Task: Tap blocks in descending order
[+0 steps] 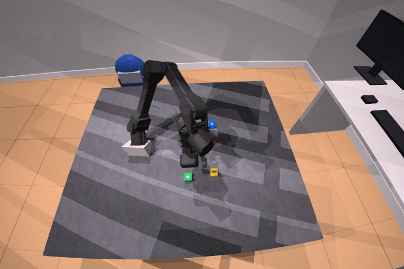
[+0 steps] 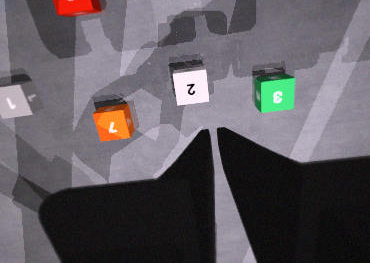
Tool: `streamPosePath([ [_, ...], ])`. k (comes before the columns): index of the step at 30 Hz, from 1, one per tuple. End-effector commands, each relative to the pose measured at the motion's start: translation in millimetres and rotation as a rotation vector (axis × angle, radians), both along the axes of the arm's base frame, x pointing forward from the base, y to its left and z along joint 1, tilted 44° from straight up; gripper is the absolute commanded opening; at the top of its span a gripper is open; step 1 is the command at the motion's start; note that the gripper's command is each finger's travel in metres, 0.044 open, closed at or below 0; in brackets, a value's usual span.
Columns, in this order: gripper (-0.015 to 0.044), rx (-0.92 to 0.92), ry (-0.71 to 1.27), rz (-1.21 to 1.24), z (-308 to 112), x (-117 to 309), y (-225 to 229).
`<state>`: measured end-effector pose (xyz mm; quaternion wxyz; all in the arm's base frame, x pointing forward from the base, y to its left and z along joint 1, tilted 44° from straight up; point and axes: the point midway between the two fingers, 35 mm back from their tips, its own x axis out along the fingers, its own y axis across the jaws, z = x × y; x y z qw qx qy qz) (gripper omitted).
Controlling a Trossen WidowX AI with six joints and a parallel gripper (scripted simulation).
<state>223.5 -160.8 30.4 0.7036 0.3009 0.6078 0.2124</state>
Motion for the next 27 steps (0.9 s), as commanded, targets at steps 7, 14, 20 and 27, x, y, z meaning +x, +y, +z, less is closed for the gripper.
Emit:
streamPosePath([
  [7,0.002,-0.01,0.008,0.009,77.7,28.5,64.1],
  [14,0.002,0.012,0.003,0.014,134.7,27.2,131.1],
  [20,0.002,0.012,0.003,0.014,133.0,27.8,132.4],
  [27,0.002,0.014,0.0,0.014,79.0,40.1,184.6],
])
